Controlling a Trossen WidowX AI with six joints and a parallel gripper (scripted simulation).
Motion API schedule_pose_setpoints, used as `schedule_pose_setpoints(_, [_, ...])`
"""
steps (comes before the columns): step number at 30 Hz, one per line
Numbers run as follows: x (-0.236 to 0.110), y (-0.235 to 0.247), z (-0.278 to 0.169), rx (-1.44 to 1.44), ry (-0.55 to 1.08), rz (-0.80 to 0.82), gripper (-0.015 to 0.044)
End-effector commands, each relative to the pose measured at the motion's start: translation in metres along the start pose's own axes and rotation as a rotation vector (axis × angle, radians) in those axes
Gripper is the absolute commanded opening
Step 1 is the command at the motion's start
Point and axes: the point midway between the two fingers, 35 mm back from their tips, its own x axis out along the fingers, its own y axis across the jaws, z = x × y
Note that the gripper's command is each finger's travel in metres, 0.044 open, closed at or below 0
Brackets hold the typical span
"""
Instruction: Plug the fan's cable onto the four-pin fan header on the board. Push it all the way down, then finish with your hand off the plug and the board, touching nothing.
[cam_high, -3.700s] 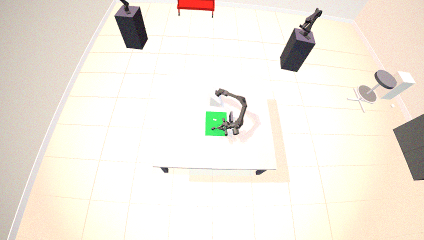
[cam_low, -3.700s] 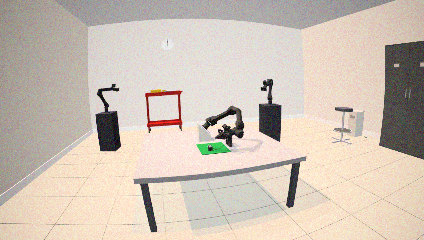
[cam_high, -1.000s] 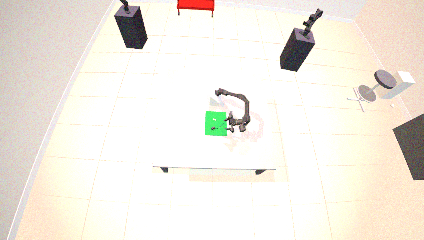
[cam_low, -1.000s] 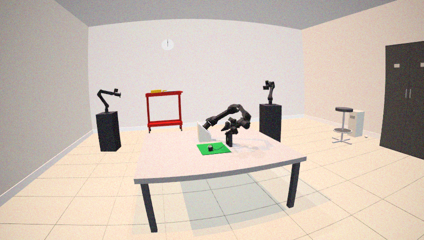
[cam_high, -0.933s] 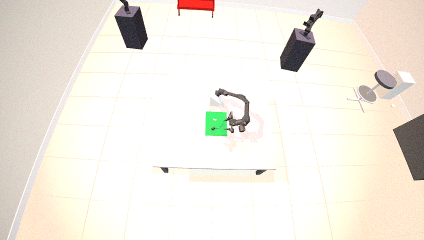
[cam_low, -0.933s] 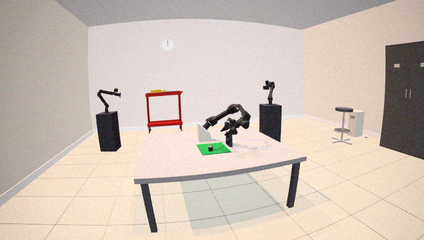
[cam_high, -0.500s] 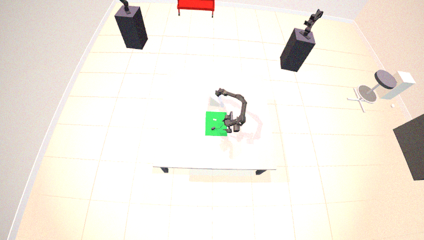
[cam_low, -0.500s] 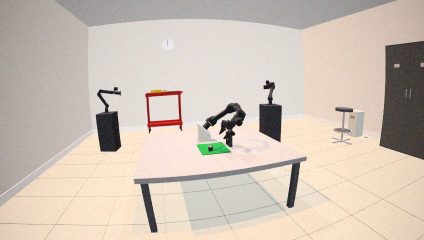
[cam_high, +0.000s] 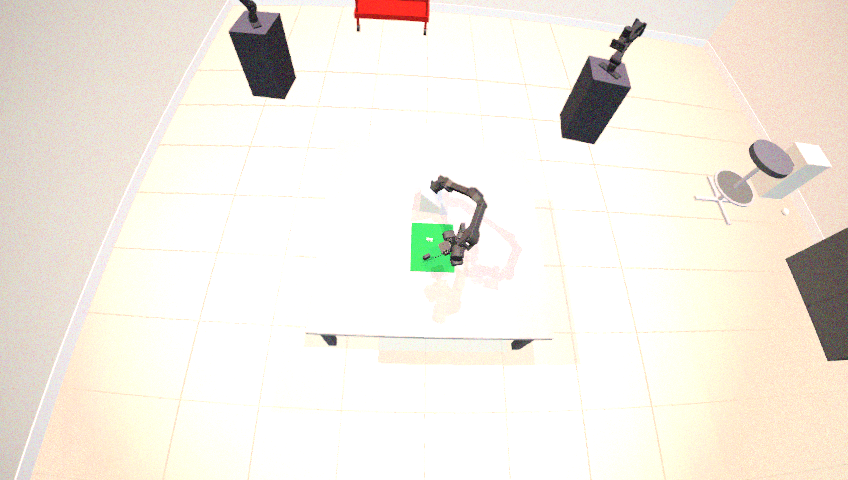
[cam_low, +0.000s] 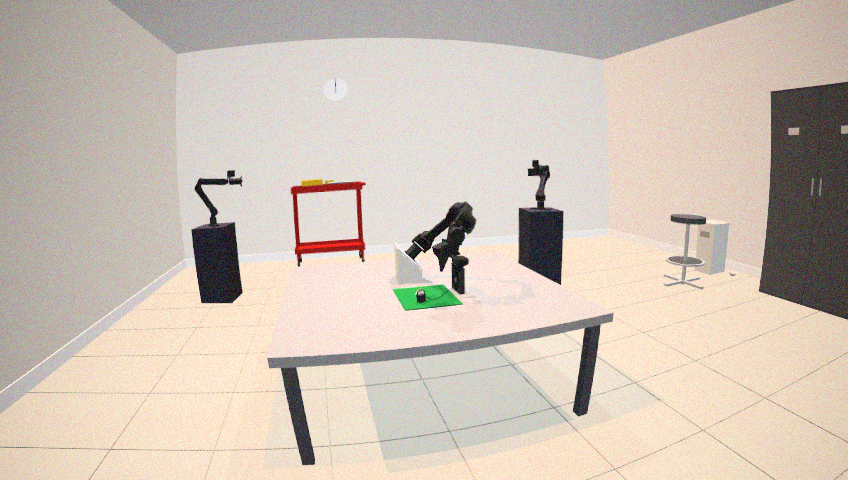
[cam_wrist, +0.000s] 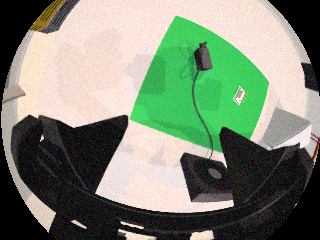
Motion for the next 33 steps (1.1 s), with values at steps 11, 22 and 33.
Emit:
schedule_pose_setpoints(11, [-0.0032,0.0022,0.0007,-0.015,0.058,0.04,0.044])
schedule_pose_setpoints(22, [-0.0032,0.0022,0.0007,-0.015,0.058,0.04,0.044])
schedule_pose_setpoints(33, [-0.0032,0.0022,0.0007,-0.015,0.058,0.04,0.044])
